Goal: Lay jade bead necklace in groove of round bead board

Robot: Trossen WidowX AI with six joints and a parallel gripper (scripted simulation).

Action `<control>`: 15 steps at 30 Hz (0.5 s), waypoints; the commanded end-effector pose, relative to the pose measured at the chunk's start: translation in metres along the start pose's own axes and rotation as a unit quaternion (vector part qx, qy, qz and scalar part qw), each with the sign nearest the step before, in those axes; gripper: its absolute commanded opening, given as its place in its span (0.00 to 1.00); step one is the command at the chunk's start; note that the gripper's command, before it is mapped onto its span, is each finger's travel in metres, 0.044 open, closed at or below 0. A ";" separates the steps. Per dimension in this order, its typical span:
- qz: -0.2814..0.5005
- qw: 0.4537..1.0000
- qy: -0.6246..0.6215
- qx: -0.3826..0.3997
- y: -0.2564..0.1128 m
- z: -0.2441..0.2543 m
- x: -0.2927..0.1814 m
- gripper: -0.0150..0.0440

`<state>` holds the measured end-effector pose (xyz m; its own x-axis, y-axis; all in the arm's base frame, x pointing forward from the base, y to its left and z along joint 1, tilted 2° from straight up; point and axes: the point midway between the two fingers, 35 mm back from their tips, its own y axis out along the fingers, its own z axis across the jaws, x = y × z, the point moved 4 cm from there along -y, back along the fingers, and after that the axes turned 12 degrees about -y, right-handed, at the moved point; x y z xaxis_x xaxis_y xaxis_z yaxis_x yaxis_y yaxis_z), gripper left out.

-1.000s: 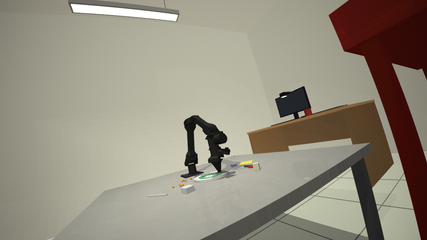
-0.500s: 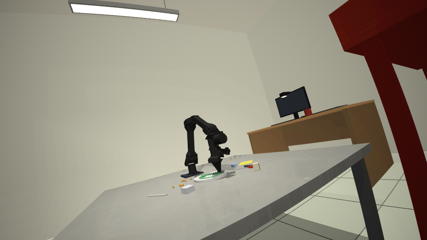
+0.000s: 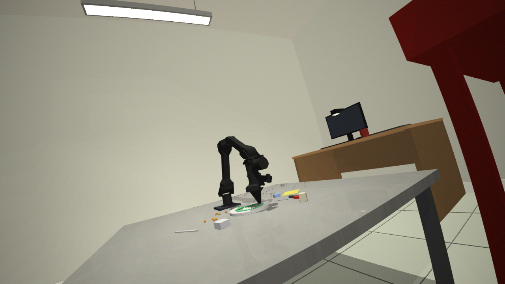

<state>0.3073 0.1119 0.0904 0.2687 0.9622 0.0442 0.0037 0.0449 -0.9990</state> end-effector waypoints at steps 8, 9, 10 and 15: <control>0.000 1.000 -0.002 0.000 -0.003 0.007 0.011 0.25; 0.000 1.000 -0.002 0.000 -0.003 0.008 0.011 0.25; 0.000 1.000 -0.002 0.000 -0.003 0.008 0.011 0.25; 0.000 1.000 -0.002 0.000 0.000 0.008 0.011 0.25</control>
<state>0.3032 0.1237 0.0935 0.2588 0.9649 0.0455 0.0043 0.0459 -0.9989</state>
